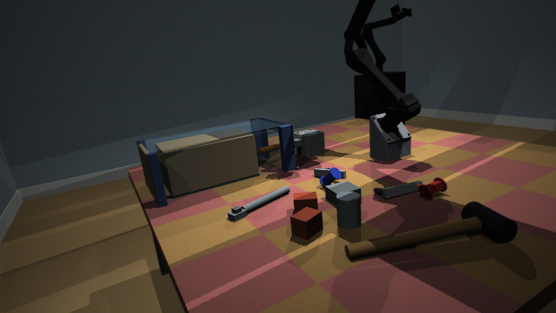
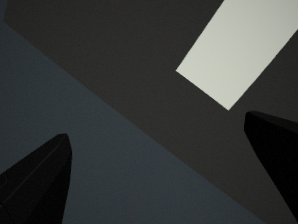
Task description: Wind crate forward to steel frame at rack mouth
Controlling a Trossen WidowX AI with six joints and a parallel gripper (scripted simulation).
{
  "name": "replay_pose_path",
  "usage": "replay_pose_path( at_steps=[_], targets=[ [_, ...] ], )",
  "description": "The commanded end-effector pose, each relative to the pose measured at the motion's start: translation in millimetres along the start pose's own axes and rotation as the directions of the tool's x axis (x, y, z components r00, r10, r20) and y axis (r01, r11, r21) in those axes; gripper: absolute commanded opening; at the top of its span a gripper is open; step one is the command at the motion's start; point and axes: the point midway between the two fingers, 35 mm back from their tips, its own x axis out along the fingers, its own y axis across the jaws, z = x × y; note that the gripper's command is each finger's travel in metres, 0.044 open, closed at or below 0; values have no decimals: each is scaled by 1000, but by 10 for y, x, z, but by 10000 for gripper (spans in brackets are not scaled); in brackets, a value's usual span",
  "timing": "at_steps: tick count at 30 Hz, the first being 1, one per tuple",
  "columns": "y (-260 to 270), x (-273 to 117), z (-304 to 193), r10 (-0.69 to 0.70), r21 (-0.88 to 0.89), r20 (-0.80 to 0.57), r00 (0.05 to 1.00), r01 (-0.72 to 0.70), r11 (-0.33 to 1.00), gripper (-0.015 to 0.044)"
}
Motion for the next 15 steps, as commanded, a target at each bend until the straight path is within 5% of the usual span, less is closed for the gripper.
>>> replay_pose_path(
  at_steps=[1, 15],
  targets=[
    [5, 2, 14, 1, -1, 3, 1000, -1, 1000, 426],
    [995, -31, 1822, 259, -255, 365, 894, -172, 952, 440]
  ],
)
